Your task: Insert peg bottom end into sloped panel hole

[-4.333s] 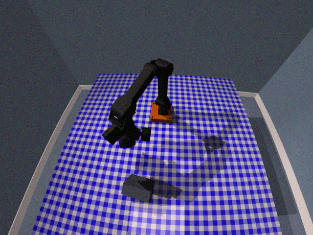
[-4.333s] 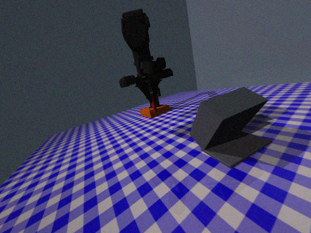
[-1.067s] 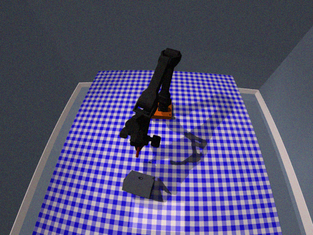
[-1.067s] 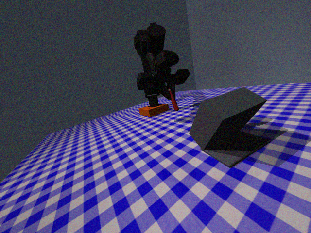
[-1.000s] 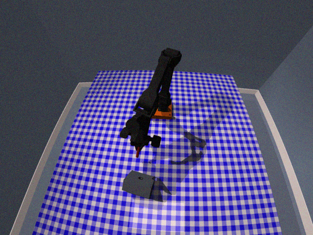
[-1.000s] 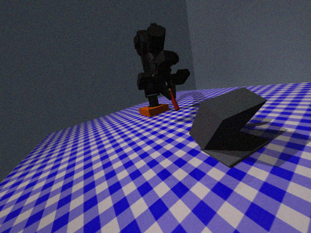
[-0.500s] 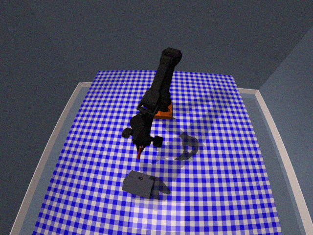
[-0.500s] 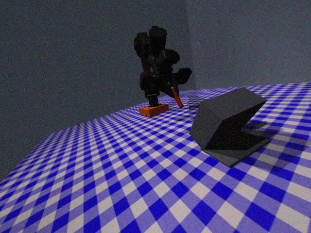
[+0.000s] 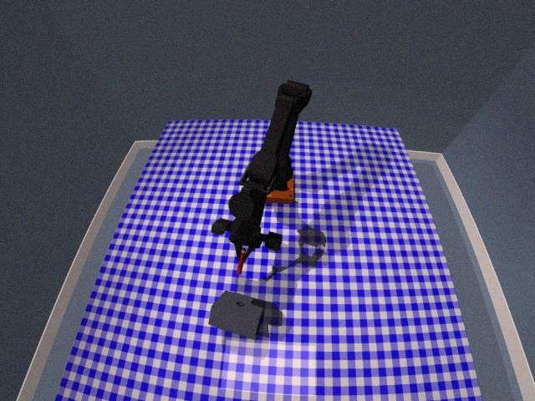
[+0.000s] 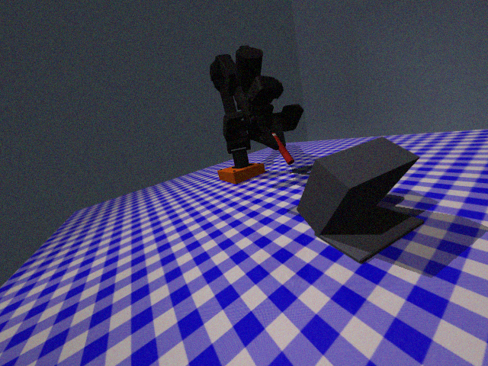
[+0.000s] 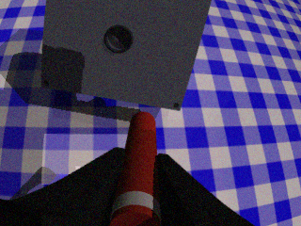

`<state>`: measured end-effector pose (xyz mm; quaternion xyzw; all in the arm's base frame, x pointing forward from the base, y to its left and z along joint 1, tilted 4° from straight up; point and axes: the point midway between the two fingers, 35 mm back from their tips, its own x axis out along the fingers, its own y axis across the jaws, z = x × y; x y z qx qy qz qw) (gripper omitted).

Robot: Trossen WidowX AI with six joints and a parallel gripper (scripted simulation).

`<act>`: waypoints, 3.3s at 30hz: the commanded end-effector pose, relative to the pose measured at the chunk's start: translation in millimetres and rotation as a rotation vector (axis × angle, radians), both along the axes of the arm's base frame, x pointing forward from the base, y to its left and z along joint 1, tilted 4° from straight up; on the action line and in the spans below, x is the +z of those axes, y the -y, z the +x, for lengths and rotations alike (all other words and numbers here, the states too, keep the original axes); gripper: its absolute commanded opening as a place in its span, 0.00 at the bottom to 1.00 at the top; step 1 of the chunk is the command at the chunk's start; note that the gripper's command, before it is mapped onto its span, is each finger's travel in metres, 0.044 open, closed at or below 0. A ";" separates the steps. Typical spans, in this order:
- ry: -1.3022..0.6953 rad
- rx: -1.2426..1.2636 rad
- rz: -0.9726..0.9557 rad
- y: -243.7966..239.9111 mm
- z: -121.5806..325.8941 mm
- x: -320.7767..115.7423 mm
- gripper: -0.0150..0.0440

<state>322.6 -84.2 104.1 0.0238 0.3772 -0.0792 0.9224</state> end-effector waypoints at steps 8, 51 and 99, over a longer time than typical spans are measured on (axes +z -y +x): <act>0.067 0.001 0.010 -6.7 1.4 4.5 0.25; 0.181 0.005 0.028 -13.4 41.4 -11.4 0.25; 0.198 0.019 0.027 -14.4 63.9 -32.2 0.25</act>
